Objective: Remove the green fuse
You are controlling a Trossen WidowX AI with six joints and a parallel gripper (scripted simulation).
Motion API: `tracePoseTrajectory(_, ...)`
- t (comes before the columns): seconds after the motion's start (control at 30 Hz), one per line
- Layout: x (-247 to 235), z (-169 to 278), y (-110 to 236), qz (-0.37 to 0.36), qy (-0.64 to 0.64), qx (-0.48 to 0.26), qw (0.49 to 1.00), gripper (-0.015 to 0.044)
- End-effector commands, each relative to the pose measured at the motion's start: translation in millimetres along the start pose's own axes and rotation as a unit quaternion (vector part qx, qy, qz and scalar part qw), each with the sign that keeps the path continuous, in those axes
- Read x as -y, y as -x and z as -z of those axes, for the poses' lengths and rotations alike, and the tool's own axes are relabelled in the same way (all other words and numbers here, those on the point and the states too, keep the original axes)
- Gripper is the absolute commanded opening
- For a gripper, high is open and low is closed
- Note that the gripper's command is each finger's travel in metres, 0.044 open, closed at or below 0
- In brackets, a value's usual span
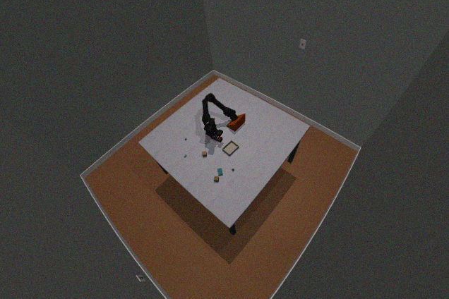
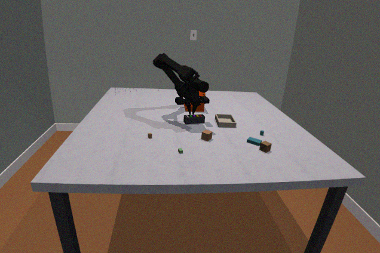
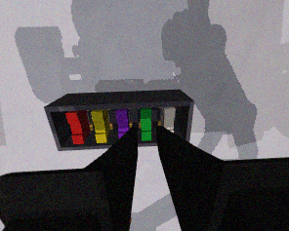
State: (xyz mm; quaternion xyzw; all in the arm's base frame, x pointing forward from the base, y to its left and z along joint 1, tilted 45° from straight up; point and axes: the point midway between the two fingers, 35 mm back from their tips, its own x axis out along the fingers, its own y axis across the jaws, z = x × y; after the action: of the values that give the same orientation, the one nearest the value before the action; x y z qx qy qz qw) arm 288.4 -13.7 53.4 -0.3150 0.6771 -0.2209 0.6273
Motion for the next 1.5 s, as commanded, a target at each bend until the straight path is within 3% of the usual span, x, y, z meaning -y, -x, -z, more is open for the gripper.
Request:
tracePoseTrajectory(0.0, 0, 0, -5, 0.003, 0.003, -0.001, 1.0, 0.0073)
tracePoseTrajectory(0.87, 0, 0, -16, 0.003, 0.003, -0.001, 1.0, 0.0073)
tracePoseTrajectory(1.23, 0, 0, -15, 0.001, 0.0, -0.001, 1.0, 0.0)
tracePoseTrajectory(1.47, 0, 0, -13, 0.001, 0.001, -0.001, 1.0, 0.0)
